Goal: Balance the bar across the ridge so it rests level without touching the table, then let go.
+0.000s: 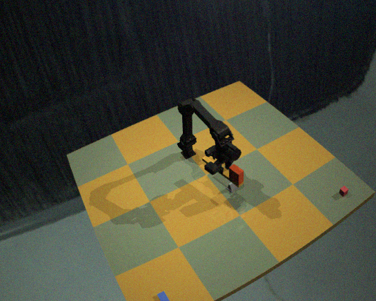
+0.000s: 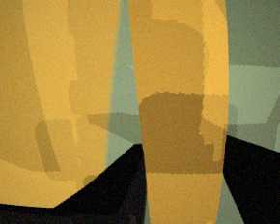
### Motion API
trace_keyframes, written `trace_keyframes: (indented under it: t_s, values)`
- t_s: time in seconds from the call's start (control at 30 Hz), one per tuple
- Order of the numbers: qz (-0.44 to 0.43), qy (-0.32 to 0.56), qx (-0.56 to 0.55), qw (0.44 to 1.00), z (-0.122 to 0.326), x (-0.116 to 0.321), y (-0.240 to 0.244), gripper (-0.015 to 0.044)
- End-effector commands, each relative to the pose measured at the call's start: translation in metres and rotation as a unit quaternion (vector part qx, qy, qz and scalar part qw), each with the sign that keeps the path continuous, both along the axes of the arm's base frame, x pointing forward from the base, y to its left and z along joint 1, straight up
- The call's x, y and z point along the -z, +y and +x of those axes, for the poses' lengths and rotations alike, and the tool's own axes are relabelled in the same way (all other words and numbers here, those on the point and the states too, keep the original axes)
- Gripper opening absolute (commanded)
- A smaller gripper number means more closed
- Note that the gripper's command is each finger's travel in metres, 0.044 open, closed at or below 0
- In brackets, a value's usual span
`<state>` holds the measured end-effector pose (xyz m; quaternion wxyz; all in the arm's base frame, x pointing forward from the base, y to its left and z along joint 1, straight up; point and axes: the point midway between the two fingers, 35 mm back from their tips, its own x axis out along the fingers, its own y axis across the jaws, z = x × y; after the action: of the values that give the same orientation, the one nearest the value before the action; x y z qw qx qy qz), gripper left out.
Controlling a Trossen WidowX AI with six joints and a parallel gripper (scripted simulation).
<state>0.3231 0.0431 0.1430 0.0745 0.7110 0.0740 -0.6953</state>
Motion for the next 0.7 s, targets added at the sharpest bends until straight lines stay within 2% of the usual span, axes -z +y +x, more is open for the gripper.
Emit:
trace_keyframes:
  t_s: [0.0,0.67]
  values:
    - [0.002,-0.005,0.004,1.000,-0.003,-0.002,0.008,0.0000]
    - [0.002,-0.005,0.004,1.000,-0.001,0.027,0.009,0.0000]
